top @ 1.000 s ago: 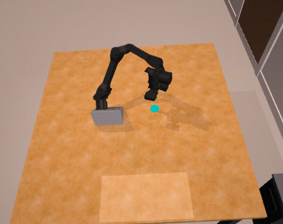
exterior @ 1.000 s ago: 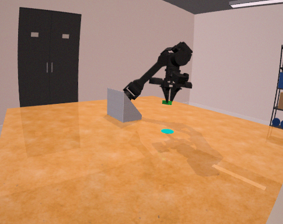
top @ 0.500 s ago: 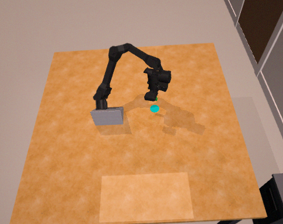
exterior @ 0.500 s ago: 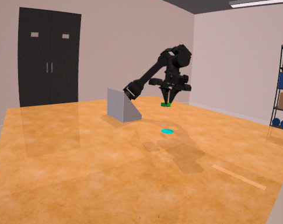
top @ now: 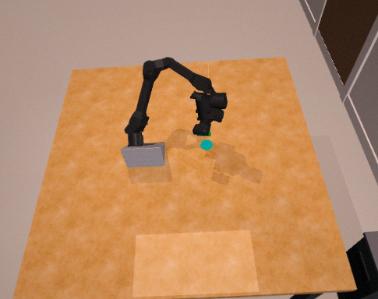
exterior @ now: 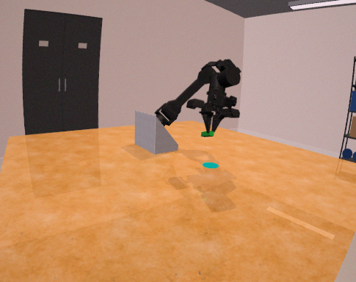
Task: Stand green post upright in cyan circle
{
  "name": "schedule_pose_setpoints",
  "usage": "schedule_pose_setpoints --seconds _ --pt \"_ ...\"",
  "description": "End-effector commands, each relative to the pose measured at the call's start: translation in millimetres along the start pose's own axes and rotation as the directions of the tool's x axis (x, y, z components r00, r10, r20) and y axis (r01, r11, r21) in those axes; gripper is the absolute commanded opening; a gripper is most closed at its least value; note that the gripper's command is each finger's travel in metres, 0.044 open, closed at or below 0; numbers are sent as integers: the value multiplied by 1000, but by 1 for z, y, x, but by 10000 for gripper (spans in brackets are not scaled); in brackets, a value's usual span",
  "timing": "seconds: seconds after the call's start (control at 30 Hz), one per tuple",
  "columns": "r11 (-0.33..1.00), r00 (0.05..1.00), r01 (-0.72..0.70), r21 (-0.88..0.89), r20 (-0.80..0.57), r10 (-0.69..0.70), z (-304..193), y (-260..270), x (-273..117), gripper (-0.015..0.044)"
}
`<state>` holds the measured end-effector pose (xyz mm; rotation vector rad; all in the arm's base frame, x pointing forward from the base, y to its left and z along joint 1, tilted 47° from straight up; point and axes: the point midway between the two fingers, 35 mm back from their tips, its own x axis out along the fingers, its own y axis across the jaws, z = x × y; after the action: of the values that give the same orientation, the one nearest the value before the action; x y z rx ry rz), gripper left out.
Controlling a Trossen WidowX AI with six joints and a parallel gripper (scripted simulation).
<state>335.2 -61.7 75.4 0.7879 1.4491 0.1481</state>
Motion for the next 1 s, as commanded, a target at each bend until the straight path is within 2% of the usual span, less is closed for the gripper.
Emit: schedule_pose_setpoints --seconds 0.0,0.97 --pt "1000 999 20 -1 25 -20 1 -1 1 23" --pt "994 979 110 -4 172 -108 4 -5 12 23"
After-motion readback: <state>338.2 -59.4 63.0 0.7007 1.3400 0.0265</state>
